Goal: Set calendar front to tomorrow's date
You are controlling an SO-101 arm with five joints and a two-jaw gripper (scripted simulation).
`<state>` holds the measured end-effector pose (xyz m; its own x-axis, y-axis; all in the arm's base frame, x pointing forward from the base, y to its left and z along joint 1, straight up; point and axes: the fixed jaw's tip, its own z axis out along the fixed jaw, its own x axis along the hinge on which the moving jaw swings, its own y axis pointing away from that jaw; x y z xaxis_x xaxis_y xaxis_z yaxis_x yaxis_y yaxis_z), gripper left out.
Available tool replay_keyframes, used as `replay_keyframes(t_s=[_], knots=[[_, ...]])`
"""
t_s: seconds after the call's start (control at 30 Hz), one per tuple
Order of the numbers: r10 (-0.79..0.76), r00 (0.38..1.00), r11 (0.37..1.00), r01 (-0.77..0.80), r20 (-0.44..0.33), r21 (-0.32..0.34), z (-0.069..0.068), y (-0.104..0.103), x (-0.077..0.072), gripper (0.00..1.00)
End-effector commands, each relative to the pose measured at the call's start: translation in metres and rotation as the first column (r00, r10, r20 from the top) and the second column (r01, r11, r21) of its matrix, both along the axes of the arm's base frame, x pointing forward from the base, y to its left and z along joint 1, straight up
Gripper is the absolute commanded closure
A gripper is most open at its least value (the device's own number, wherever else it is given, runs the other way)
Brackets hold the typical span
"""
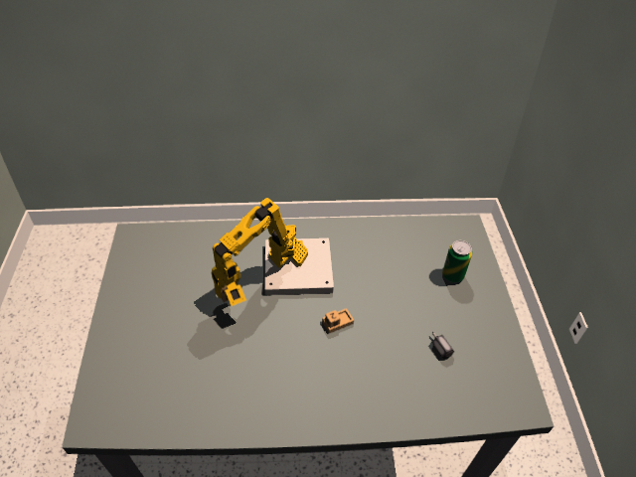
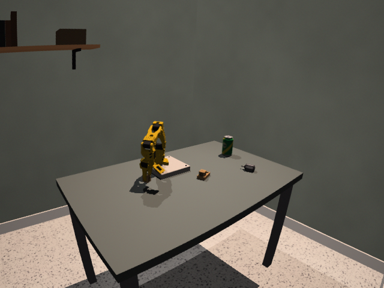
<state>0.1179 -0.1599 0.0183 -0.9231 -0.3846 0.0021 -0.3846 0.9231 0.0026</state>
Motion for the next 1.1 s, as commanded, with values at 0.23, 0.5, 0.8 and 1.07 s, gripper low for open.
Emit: replay_keyframes(t_s=[0.23, 0.5, 0.8, 1.07], knots=[[-0.003, 1.000, 1.000, 0.003, -0.010, 0.016, -0.006, 0.001, -0.003, 1.00], [-0.003, 1.000, 1.000, 0.003, -0.010, 0.016, -0.011, 0.001, -0.003, 1.00], [-0.003, 1.000, 1.000, 0.003, -0.010, 0.016, -0.012, 0.001, -0.003, 1.00], [-0.003, 1.000, 1.000, 0.003, -0.010, 0.016, -0.017, 0.002, -0.003, 1.00]])
